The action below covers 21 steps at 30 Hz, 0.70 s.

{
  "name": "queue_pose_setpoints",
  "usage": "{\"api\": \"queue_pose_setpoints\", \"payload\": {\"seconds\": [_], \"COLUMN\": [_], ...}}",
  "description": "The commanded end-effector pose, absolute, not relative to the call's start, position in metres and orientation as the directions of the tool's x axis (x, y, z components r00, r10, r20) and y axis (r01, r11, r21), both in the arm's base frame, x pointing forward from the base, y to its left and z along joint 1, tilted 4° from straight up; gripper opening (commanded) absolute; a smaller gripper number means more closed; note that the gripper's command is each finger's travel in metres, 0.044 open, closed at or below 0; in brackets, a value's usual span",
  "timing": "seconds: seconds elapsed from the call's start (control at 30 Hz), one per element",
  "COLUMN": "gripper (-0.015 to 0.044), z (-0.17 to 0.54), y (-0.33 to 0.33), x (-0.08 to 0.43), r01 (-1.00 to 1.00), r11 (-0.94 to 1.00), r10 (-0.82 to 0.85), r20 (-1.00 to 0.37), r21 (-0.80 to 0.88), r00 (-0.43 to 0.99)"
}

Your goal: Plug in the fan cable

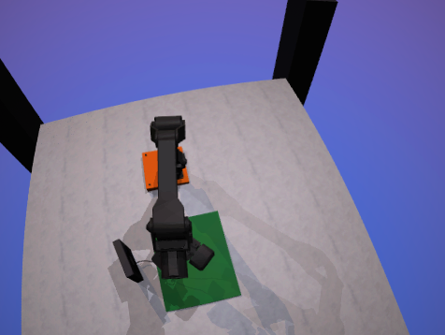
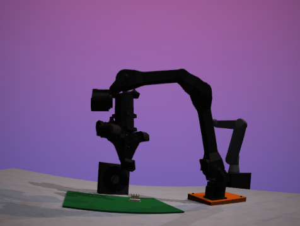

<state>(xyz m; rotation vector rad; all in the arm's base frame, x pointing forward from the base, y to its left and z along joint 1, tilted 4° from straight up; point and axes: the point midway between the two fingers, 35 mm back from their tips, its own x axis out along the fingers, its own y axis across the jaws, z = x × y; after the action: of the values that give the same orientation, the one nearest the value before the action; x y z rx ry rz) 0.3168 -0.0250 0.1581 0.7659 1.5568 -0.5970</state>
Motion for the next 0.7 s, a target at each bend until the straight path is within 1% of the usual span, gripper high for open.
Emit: {"api": "queue_pose_setpoints", "payload": {"seconds": [0.0,0.5,0.67], "gripper": [0.0,0.0,0.0], "z": [0.158,0.158,0.158], "y": [-0.036,-0.07,-0.072], "x": [0.327,0.358,0.359], "r01": [0.815,0.942,0.946], "r11": [0.578,0.327,0.315], "r10": [0.115,0.066,0.062], "r20": [-0.993,-0.996,-0.996], "r21": [0.052,0.075,0.075], "r00": [-0.018,0.056,0.059]}}
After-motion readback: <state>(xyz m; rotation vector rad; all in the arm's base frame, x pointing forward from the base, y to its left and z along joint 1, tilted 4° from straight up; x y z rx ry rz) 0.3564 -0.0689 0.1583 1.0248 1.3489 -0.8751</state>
